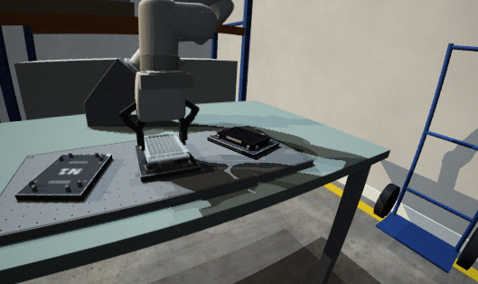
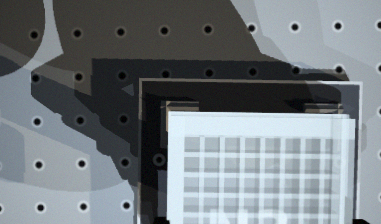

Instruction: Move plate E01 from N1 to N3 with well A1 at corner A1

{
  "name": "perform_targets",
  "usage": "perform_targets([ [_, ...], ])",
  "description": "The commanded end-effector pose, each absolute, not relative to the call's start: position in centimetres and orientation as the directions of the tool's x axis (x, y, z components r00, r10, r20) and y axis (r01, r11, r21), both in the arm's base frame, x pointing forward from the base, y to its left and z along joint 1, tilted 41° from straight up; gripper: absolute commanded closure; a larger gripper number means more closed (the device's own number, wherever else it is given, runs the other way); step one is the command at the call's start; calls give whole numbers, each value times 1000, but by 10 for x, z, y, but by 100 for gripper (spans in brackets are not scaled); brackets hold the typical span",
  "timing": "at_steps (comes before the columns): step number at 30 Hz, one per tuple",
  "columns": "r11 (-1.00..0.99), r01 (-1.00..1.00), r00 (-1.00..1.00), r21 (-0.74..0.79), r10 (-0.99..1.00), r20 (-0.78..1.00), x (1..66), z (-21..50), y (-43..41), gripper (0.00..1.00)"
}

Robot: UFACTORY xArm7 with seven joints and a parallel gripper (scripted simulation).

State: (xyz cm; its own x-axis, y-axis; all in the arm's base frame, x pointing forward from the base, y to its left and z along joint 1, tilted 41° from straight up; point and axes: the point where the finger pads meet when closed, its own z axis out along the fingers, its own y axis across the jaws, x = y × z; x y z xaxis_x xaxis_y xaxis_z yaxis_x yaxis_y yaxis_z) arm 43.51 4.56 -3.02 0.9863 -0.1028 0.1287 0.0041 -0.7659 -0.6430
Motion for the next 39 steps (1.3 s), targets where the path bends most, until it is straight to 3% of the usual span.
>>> perform_targets([
  [1,-767,3,986,-641,-105,131,436,-30,44,100],
  [39,-767,3,986,-641,-105,131,438,-40,52,100],
])
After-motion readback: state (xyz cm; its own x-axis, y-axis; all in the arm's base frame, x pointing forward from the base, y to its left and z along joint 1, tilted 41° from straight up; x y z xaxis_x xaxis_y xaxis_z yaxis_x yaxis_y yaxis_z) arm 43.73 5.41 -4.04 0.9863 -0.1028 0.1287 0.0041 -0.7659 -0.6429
